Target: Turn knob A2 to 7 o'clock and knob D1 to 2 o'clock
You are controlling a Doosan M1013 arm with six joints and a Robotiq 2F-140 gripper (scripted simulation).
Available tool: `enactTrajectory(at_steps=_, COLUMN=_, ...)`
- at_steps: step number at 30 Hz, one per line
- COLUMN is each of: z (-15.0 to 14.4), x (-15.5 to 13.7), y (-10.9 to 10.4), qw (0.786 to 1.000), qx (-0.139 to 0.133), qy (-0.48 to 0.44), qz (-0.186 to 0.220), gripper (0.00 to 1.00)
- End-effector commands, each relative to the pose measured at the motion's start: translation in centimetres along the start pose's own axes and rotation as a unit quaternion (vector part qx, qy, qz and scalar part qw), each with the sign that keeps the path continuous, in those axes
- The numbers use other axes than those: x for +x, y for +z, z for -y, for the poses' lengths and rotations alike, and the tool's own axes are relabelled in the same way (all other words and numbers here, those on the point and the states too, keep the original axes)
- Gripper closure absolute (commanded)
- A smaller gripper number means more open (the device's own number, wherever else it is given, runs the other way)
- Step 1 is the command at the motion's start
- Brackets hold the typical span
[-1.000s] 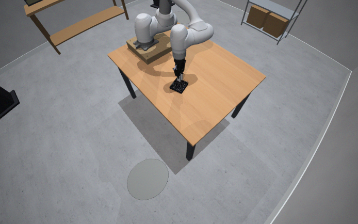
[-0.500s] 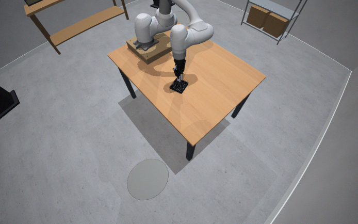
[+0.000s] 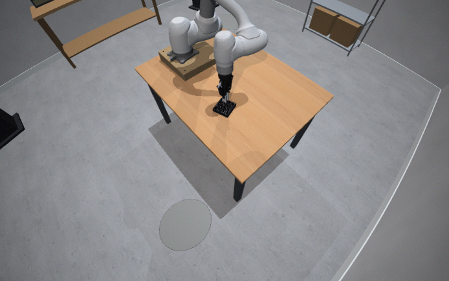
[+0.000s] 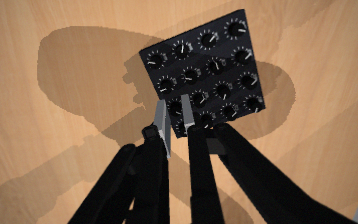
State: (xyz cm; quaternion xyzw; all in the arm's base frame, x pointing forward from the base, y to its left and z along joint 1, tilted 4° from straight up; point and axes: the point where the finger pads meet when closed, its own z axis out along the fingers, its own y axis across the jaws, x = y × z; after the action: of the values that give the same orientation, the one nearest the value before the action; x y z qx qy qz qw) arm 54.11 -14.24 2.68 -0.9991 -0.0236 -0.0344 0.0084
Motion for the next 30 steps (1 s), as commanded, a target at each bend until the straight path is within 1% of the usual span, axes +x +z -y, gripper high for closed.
enactTrajectory(at_steps=1, z=0.00, x=0.00, y=-0.01, qw=1.000, qx=0.000, qy=0.000, qz=0.000, gripper=0.88)
enactTrajectory(at_steps=7, z=0.00, x=0.00, y=-0.01, qw=1.000, qx=0.000, qy=0.000, qz=0.000, gripper=0.88)
enactTrajectory(at_steps=8, z=0.00, x=0.00, y=-0.01, qw=1.000, qx=0.000, qy=0.000, qz=0.000, gripper=0.95)
enactTrajectory(at_steps=30, z=0.00, x=0.00, y=-0.01, qw=1.000, qx=0.000, qy=0.000, qz=0.000, gripper=0.95)
